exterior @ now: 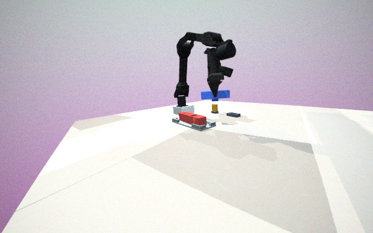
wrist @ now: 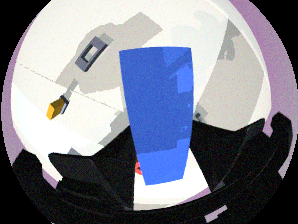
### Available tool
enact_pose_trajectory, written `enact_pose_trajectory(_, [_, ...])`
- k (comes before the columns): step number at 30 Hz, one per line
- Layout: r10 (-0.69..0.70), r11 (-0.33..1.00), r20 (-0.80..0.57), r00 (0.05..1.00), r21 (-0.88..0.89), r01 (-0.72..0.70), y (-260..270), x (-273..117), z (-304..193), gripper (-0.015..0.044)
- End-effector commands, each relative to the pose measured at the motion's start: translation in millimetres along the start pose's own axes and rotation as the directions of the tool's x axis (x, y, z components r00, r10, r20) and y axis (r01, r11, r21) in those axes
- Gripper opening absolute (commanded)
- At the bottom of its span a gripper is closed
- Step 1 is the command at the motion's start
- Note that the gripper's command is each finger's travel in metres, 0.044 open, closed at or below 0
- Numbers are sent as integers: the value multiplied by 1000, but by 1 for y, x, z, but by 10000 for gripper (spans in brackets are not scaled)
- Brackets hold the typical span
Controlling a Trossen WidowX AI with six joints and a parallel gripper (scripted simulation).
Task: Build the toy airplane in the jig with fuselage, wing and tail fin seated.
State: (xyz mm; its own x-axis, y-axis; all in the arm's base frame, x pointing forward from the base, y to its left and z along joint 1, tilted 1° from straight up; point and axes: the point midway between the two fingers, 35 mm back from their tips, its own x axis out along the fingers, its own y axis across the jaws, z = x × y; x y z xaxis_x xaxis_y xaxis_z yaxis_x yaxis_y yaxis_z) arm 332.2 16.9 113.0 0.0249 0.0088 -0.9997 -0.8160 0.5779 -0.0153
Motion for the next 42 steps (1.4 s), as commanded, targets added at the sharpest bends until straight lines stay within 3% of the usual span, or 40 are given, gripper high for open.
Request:
enact_pose_trajectory(1, [-1, 998, -5, 1000, -63, 1, -5, 3, -10, 0])
enact_pose_trajectory(34, [-4, 795, -15, 1000, -606, -6, -37, 21, -104, 0])
enact_pose_trajectory(42, [-4, 795, -15, 1000, -606, -6, -37, 21, -104, 196])
